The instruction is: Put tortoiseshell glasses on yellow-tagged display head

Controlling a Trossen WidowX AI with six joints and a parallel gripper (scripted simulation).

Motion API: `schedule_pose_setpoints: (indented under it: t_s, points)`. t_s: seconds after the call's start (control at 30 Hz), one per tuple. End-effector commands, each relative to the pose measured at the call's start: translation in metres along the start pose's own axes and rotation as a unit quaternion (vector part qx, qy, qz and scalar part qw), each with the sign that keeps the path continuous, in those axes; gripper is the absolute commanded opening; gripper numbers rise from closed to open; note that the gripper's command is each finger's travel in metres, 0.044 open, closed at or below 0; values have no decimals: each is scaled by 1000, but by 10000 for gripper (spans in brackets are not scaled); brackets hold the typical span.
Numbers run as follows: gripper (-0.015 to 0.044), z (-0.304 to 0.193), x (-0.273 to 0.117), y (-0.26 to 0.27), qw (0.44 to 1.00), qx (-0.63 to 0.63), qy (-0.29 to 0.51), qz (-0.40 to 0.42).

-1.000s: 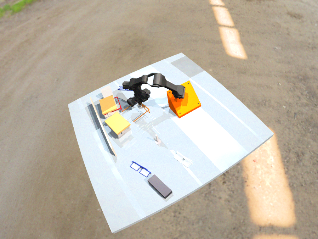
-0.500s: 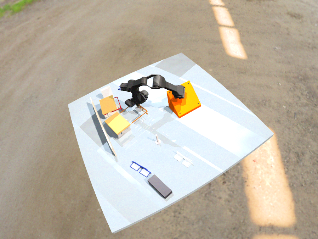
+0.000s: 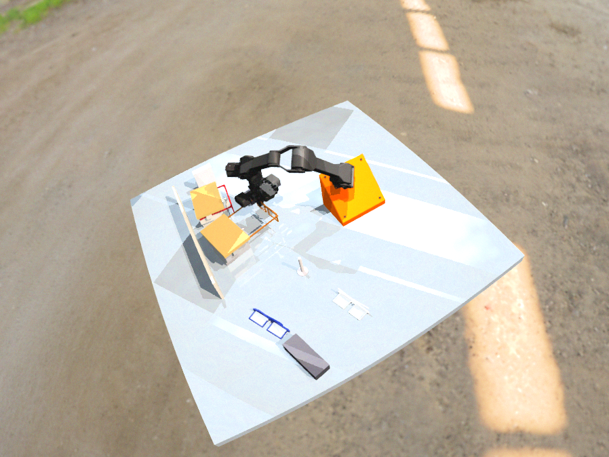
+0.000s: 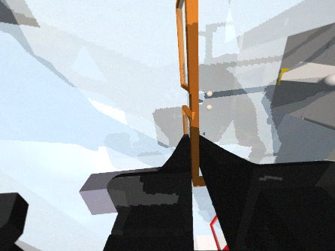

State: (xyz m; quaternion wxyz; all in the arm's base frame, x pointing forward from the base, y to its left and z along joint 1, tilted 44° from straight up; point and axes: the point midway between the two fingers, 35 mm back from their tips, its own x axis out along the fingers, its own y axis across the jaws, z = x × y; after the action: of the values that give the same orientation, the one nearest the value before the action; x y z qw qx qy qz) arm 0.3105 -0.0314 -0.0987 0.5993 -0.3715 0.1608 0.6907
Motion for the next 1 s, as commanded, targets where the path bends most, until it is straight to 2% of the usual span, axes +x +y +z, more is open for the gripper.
schedule_pose_setpoints:
  t_s: [0.0,0.97]
  points:
    - [0,1,1,-7,1000,1,-2,0]
    - [0,1,5,-50,1000,0,-4,-1]
